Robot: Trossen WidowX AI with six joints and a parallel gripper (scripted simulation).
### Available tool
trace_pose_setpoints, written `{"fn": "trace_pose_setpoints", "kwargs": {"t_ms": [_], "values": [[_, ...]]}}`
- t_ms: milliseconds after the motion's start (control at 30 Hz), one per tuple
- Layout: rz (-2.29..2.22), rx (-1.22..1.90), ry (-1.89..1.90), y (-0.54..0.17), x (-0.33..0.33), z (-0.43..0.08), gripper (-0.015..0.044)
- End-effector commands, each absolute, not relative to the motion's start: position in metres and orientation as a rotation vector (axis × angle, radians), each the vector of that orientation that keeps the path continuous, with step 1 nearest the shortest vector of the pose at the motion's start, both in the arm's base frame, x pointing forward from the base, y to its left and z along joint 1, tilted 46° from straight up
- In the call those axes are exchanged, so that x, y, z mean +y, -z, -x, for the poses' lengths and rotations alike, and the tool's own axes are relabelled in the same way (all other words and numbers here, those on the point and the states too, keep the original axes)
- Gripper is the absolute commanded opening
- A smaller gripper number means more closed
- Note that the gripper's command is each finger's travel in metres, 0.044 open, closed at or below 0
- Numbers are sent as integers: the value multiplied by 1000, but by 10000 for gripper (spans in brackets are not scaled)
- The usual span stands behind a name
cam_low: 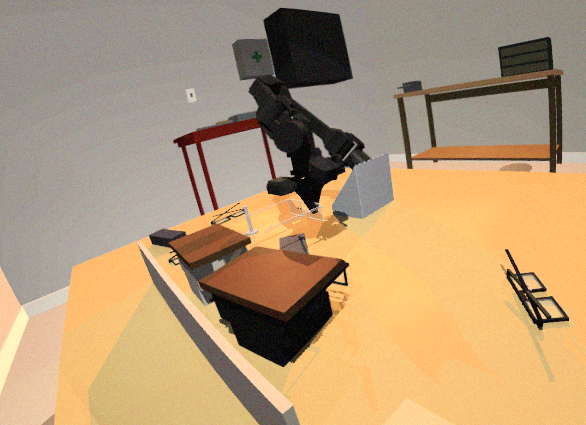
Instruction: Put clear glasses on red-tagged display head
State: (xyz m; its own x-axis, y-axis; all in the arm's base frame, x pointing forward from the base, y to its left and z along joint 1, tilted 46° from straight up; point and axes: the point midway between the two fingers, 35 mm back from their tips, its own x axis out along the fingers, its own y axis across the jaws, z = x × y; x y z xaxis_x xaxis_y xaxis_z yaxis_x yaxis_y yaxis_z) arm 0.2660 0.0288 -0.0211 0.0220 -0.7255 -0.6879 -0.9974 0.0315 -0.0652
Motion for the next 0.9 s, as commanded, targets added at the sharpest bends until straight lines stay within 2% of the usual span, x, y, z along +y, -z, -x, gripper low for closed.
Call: {"fn": "trace_pose_setpoints", "kwargs": {"t_ms": [0, 867], "values": [[1754, 1768, -633, 24, 24, -265, 0], [1748, 1760, -640, 28, 18, -281, 0]]}}
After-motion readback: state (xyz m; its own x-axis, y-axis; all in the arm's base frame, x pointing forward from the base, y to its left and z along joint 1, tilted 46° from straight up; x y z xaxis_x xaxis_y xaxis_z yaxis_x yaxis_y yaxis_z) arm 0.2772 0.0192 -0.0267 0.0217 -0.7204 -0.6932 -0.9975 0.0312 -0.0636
